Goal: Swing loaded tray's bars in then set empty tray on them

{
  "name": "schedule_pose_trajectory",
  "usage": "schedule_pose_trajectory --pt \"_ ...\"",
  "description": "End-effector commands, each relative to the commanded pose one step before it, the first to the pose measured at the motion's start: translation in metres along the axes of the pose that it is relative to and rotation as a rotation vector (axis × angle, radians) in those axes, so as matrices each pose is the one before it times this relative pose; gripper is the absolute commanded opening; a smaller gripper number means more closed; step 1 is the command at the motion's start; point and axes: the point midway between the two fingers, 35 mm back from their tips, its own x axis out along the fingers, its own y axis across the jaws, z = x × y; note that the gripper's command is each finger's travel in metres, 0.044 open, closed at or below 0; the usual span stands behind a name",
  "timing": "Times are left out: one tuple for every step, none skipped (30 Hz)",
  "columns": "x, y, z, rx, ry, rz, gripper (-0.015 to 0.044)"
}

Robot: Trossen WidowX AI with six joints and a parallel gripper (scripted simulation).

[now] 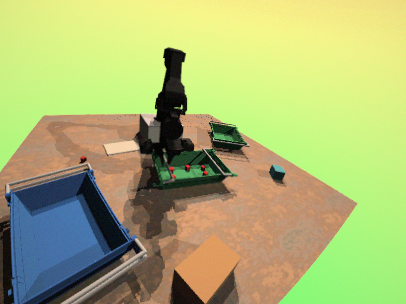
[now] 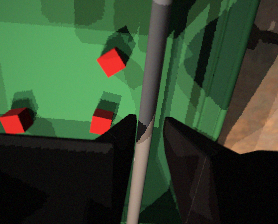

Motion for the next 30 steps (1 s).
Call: schedule_pose_trajectory --pt "-0.01696 -0.00251 0.00227 0.0092 -0.01041 -0.00719 0.0083" --pt "-0.00650 -0.00050 0.00006 0.0000 -0.00003 -0.00008 0.0083" --pt "-0.00683 -0.00050 -0.00007 0.0000 -0.00002 -0.00008 0.0083" --pt "-0.00635 -0.00044 -0.00020 0.0000 0.00000 -0.00007 0.0083" --pt "-0.00413 -0.00028 -0.00020 0.0000 0.00000 -0.00005 0.0083" --pt "-0.00141 -0.00009 -0.00008 0.0000 0.00000 -0.00002 0.0083" --pt "0.00000 0.00000 0.00000 0.0000 0.00000 0.00000 0.0083" --pt "0.00000 0.00000 0.00000 0.0000 0.00000 0.00000 0.0083" --pt "0.00791 0.00096 0.00028 0.0031 -0.00053 0.00423 0.0083" --pt "0.00000 0.00000 0.00000 0.0000 0.00000 0.00000 0.0083" --pt "0.00000 0.00000 0.00000 0.0000 0.00000 0.00000 0.0083" --pt "0.00000 0.00000 0.00000 0.0000 0.00000 0.00000 0.0083" --pt "0.00000 0.00000 0.00000 0.0000 0.00000 0.00000 0.0083" --pt "0.00000 0.00000 0.00000 0.0000 0.00000 0.00000 0.0083" --pt "0.00000 0.00000 0.00000 0.0000 0.00000 0.00000 0.0083" --pt "0.00000 0.00000 0.00000 0.0000 0.00000 0.00000 0.0083" --pt "0.00000 0.00000 0.00000 0.0000 0.00000 0.00000 0.0083" --pt "0.00000 0.00000 0.00000 0.0000 0.00000 0.00000 0.0083" --pt "0.00000 0.00000 0.00000 0.0000 0.00000 0.00000 0.0083" --pt "0.00000 0.00000 0.00000 0.0000 0.00000 0.00000 0.0083" --pt "0.00000 0.00000 0.00000 0.0000 0.00000 0.00000 0.0083" --pt "0.00000 0.00000 0.00000 0.0000 0.00000 0.00000 0.0083" --pt "0.00000 0.00000 0.00000 0.0000 0.00000 0.00000 0.0083" --pt "0.00000 0.00000 0.00000 0.0000 0.00000 0.00000 0.0083" --pt "0.00000 0.00000 0.00000 0.0000 0.00000 0.00000 0.0083" --pt "0.00000 0.00000 0.00000 0.0000 0.00000 0.00000 0.0083" --pt "0.00000 0.00000 0.00000 0.0000 0.00000 0.00000 0.0083" --pt "0.00000 0.00000 0.00000 0.0000 0.00000 0.00000 0.0083" --pt "0.00000 0.00000 0.00000 0.0000 0.00000 0.00000 0.0083" --pt "0.00000 0.00000 0.00000 0.0000 0.00000 0.00000 0.0056"
